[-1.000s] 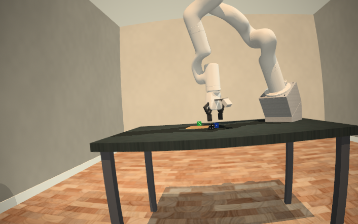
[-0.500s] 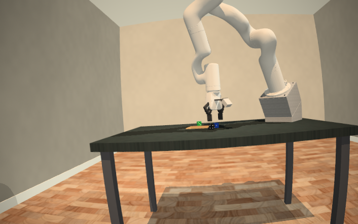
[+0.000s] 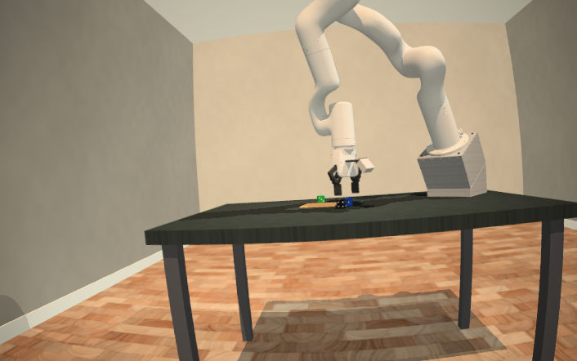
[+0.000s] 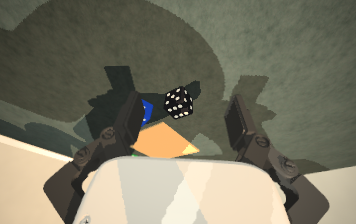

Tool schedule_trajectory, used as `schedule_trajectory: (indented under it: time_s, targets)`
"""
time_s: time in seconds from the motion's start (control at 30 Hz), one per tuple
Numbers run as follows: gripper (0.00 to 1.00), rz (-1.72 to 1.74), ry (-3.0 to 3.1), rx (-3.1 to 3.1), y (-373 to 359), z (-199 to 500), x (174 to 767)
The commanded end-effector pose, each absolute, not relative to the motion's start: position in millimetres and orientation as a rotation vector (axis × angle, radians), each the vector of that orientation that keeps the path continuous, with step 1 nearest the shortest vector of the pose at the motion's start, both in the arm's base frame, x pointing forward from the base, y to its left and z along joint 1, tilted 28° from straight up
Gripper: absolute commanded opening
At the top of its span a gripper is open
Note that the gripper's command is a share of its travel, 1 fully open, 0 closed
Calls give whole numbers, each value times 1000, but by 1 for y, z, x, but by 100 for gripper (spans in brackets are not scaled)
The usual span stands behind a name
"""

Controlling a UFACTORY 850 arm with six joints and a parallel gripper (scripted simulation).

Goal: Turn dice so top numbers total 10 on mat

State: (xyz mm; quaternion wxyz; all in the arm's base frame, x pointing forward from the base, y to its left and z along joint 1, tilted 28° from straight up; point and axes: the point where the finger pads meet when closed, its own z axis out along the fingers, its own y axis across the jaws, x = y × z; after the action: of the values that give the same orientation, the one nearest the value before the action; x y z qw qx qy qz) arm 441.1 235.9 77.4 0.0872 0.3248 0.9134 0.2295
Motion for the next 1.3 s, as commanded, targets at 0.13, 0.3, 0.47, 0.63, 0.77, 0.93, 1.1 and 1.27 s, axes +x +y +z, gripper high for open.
schedule_trajectory:
  time_s: [0.13,0.3,0.47,0.63,0.77,0.93,1.1,1.27]
  targets:
    - [100,684,2719,967,230,92,436]
    - [100,684,2719,967,216,126,424]
    - [100,684,2719,967,209,144,418]
    - [100,684,2719,967,201,161,412]
    - [100,684,2719,967,200,165,411]
    - [100,684,2719,967,200,165,411]
    - [100,684,2719,969,200,165,411]
    - [100,708,2674,1112,166,159,453]
